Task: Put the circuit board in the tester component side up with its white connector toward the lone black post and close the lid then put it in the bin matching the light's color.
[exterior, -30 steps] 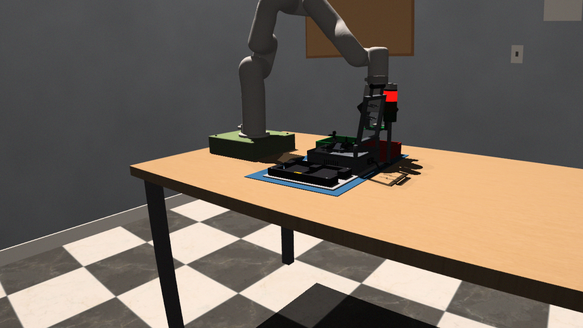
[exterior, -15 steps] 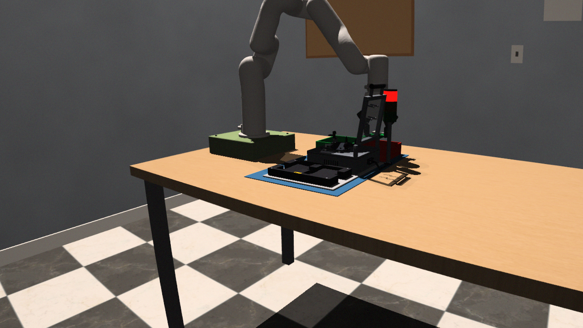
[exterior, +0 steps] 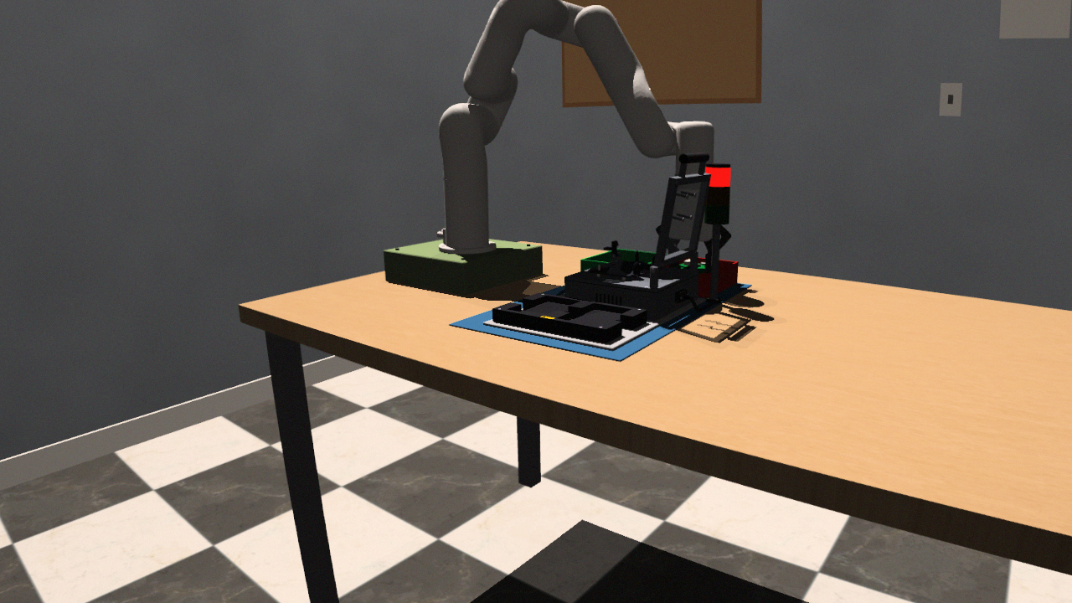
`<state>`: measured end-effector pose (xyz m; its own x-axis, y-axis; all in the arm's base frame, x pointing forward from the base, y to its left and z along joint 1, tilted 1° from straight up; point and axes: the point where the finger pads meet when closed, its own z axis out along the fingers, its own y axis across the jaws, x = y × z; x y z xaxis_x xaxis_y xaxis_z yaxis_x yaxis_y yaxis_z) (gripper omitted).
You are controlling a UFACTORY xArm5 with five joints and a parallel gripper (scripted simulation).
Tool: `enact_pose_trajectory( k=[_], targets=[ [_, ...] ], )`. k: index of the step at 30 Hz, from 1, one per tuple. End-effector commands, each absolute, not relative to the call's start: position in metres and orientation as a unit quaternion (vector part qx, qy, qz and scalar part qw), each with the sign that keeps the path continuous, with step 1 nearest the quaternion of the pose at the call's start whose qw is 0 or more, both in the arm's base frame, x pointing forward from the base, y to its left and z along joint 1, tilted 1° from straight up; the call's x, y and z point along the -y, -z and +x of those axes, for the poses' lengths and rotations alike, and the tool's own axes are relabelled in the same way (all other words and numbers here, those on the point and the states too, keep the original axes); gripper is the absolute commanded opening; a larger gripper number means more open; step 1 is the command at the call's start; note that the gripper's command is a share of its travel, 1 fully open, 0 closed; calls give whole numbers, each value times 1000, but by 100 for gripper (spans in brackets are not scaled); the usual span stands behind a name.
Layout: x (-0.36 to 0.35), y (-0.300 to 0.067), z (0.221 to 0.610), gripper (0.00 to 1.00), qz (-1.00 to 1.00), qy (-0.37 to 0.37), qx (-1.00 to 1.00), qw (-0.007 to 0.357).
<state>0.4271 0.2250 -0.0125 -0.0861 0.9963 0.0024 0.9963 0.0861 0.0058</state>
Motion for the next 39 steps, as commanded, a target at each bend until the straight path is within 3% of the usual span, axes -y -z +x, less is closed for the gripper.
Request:
enact_pose_trajectory(
  k=[1,39],
  targets=[
    [-226,22,429,79,676,-5,-737,2],
    [-226,34,429,79,676,-5,-737,2]
  ],
)
